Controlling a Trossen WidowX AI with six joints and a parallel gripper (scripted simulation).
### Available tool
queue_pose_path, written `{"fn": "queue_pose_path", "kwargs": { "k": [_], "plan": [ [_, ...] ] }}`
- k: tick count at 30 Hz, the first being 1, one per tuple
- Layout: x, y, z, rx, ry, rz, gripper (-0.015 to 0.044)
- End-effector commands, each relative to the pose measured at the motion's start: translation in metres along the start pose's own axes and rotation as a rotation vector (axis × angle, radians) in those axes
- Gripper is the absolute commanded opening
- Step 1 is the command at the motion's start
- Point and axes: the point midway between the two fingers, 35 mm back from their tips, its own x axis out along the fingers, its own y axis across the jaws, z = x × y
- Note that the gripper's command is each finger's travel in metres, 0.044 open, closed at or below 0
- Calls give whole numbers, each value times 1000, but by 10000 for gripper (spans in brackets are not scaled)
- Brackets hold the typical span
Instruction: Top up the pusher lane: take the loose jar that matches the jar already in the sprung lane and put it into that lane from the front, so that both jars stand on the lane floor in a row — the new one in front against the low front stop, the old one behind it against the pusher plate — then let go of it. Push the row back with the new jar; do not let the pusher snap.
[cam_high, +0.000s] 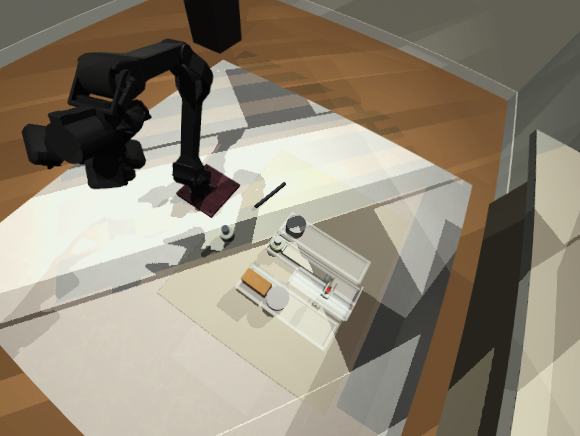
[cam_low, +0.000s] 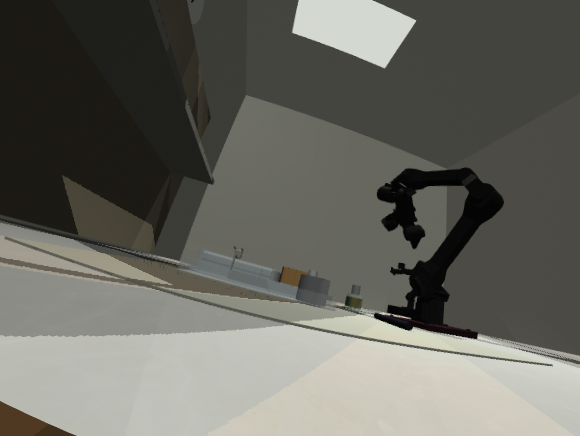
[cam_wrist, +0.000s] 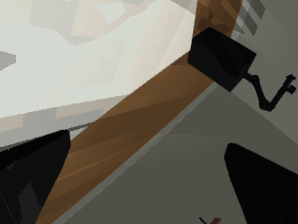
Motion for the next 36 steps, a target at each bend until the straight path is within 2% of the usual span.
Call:
{"fn": "queue_pose_path", "kwargs": {
  "k": [1,10,18,36],
  "plan": [
    [-2,19,54,-39,-180,79,440],
    [-48,113,162,-202,-531,402,440],
    [-101,215,185,-386,-606,719,440],
    [-75,250,200,-391,-605,726,440]
  ]
}}
